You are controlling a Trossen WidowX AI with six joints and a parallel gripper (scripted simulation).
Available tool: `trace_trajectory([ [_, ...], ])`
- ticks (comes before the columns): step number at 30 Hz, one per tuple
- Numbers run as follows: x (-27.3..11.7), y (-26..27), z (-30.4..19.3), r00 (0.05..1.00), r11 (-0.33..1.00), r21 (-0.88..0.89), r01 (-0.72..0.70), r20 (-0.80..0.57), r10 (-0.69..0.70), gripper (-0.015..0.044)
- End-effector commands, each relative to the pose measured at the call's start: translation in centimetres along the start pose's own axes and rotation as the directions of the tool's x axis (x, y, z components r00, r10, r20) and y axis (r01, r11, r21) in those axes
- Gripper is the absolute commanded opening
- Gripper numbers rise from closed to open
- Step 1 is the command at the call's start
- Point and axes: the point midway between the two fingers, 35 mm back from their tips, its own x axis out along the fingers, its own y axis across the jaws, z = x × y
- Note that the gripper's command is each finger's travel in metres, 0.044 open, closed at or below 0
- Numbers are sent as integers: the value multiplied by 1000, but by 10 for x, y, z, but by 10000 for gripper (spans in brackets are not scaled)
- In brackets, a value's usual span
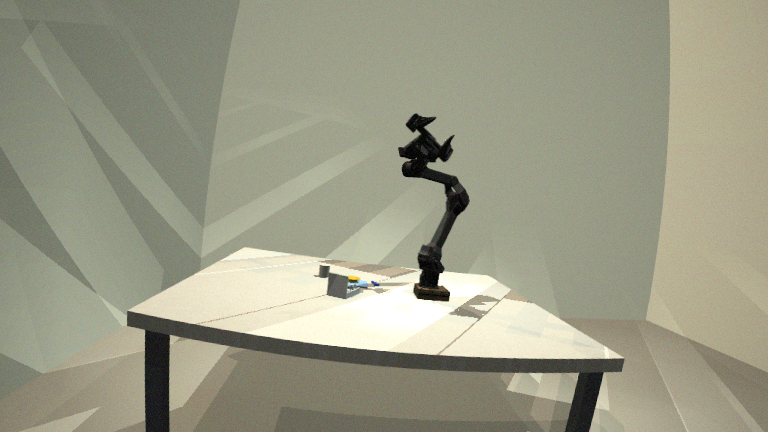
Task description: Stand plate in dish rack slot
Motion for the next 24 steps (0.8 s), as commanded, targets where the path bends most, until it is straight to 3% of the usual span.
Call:
trace_trajectory([
  [1,0,1,0,1000,1000,5,-3,1,3,400],
  [12,-12,47,21,984,936,305,-177,49,171,400],
  [24,-39,95,49,922,732,572,-371,129,366,400],
])
